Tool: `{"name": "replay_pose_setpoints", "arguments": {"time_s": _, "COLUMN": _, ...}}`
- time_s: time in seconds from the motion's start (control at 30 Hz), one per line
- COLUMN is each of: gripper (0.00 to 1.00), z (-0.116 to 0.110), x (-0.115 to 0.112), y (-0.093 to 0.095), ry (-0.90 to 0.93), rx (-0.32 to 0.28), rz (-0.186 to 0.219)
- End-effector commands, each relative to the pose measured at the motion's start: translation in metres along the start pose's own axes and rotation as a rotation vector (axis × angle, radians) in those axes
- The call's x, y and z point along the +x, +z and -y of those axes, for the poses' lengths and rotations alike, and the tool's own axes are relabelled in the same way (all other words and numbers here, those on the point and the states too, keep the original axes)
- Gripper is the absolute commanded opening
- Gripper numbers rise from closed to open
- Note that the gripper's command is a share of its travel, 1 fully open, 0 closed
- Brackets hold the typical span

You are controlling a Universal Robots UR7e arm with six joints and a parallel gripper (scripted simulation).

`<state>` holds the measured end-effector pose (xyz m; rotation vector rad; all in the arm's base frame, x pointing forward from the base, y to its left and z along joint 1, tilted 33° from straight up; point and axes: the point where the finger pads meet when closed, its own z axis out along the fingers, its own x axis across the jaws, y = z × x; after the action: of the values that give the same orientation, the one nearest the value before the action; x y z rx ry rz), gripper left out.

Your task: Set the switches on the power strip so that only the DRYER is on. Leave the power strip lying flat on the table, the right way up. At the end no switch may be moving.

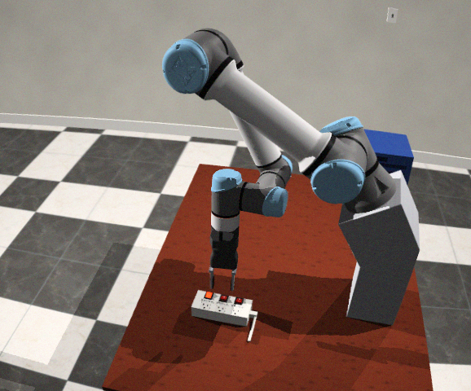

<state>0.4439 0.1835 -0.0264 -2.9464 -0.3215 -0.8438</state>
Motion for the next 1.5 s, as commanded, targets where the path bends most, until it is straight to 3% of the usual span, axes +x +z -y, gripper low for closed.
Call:
{"name": "replay_pose_setpoints", "arguments": {"time_s": 0.0, "gripper": 1.00, "z": 0.028, "x": -0.005, "y": -0.035, "ry": 0.025, "rx": -0.073, "rz": 0.004}}
{"name": "replay_pose_setpoints", "arguments": {"time_s": 0.2, "gripper": 1.00, "z": 0.041, "x": -0.010, "y": -0.055, "ry": 0.040, "rx": -0.108, "rz": -0.009}}
{"name": "replay_pose_setpoints", "arguments": {"time_s": 1.07, "gripper": 1.00, "z": 0.041, "x": -0.010, "y": -0.055, "ry": 0.043, "rx": -0.108, "rz": -0.009}}
{"name": "replay_pose_setpoints", "arguments": {"time_s": 1.47, "gripper": 1.00, "z": 0.039, "x": -0.010, "y": -0.049, "ry": 0.151, "rx": -0.108, "rz": -0.014}}
